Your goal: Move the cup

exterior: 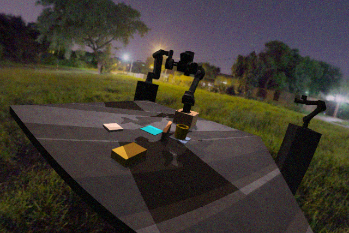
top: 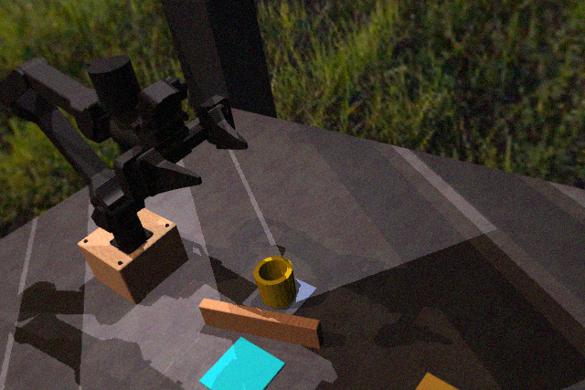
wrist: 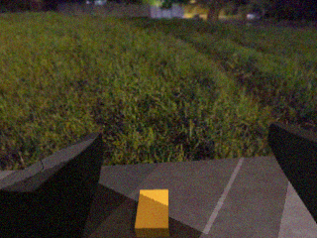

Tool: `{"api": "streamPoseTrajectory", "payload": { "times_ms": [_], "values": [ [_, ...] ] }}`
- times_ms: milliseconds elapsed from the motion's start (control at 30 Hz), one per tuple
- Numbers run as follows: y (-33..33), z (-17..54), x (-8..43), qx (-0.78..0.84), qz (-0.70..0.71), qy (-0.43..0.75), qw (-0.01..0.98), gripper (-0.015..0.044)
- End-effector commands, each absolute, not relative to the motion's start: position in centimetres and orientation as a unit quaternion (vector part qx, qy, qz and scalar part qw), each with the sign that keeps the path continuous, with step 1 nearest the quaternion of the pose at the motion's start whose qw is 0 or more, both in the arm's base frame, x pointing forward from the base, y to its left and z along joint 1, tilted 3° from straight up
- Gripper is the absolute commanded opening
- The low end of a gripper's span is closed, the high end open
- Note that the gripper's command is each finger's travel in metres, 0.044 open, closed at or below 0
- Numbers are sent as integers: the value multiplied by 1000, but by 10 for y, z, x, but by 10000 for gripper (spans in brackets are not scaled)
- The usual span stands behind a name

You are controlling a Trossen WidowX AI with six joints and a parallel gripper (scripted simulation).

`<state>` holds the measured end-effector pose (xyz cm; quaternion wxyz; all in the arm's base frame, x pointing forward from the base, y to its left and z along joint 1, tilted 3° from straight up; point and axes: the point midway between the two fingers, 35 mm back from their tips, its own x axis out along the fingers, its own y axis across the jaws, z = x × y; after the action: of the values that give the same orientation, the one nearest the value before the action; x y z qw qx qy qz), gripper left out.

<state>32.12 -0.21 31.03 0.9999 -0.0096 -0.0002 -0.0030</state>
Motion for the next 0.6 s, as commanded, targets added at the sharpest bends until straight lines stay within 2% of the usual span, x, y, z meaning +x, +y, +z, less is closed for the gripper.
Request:
{"api": "streamPoseTrajectory", "payload": {
  "times_ms": [0, 133, 267, 567],
  "values": [
    [-1, 307, 323, -2, -2, 8, 1000, 374],
    [18, 236, 343, 138, -3, 176, 975, 269],
    [35, 171, 341, 247, -51, 327, 911, 166],
    [62, 74, 295, 358, -247, 539, 721, 166]
  ]
}}
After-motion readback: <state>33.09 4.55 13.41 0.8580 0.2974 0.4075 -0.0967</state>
